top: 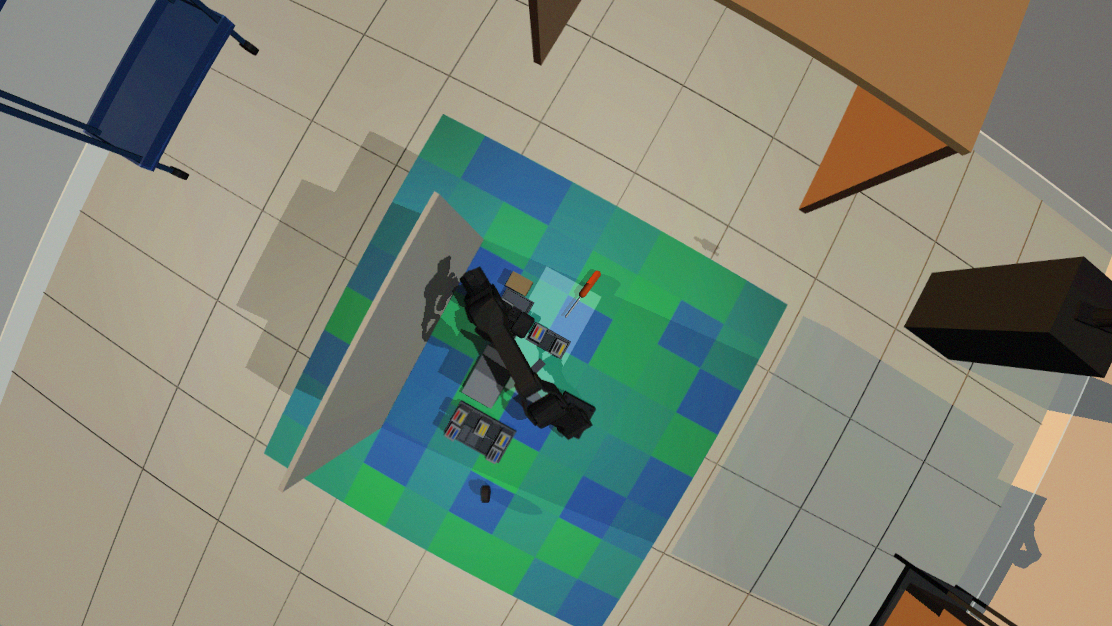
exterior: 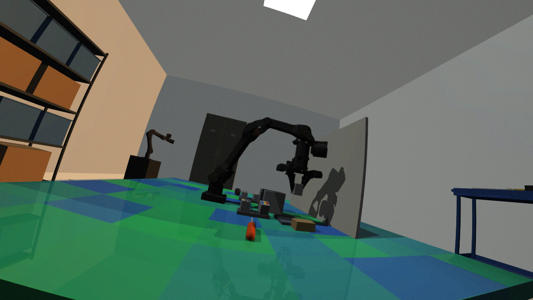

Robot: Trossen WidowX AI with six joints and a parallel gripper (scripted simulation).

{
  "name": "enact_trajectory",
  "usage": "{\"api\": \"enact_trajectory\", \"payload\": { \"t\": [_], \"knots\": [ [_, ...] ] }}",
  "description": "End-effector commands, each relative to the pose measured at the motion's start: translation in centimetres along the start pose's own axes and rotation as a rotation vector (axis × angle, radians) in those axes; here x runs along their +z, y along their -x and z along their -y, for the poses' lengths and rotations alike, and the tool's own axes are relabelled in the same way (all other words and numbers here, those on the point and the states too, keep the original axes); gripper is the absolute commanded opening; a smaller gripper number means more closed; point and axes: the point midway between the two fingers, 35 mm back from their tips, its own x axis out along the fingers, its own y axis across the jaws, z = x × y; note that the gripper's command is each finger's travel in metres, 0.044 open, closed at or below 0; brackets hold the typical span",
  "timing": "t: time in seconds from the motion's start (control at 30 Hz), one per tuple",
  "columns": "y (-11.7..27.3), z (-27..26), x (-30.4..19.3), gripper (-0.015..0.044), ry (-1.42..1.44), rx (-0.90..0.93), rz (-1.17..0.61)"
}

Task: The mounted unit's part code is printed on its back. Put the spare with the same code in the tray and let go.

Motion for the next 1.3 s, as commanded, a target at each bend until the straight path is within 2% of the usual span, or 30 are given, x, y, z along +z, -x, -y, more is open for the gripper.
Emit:
{"api": "enact_trajectory", "payload": {
  "t": [0.0, 1.27],
  "knots": [
    [-0.3, 0.0, 0.0, 0.0, 0.002, -0.001, 0.003],
    [-3.0, 0.1, 0.1, 0.0, 0.002, -0.001, 0.003]
  ]
}}
